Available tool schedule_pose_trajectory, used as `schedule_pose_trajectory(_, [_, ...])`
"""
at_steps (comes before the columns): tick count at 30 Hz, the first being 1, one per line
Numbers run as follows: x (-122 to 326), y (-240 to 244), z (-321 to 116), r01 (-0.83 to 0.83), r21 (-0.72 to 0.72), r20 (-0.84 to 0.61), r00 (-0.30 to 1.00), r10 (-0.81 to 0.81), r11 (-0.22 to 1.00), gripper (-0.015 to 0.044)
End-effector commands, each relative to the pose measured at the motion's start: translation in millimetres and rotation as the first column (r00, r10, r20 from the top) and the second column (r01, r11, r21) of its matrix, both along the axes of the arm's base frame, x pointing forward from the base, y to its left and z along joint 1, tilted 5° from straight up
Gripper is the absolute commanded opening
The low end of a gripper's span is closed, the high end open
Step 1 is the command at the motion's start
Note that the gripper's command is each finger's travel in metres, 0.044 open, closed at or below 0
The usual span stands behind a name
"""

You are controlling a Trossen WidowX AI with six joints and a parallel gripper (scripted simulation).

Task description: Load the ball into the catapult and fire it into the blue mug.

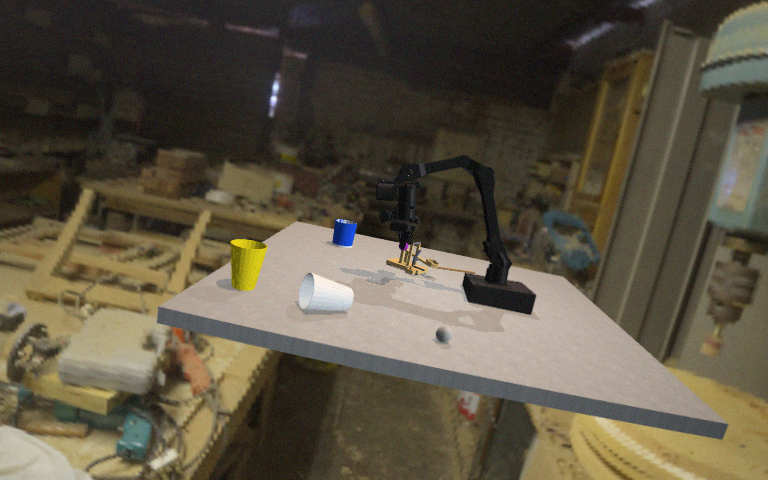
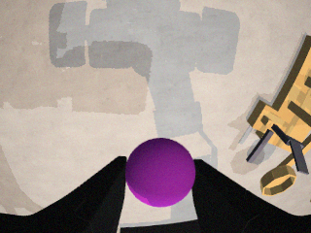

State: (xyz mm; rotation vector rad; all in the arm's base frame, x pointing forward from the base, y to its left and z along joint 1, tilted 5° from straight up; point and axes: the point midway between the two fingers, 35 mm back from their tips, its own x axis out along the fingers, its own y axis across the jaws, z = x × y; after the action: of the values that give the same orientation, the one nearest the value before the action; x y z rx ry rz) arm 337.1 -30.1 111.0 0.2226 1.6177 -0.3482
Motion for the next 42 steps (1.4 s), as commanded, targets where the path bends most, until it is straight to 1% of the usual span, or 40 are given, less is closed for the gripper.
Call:
schedule_pose_trajectory(1, [-11, -15, 0, 0.035, 0.015, -0.017, 0.999, -0.034, 0.999, 0.0])
schedule_pose_trajectory(17, [-72, -85, -9, 0.211, 0.057, -0.102, 0.974, -0.204, 0.976, 0.0])
schedule_pose_trajectory(31, [-134, -124, -16, 0.336, 0.106, -0.171, 0.933, -0.316, 0.936, 0.0])
schedule_pose_trajectory(42, [-136, -126, -32, 0.342, 0.108, -0.174, 0.931, -0.321, 0.933, 0.0])
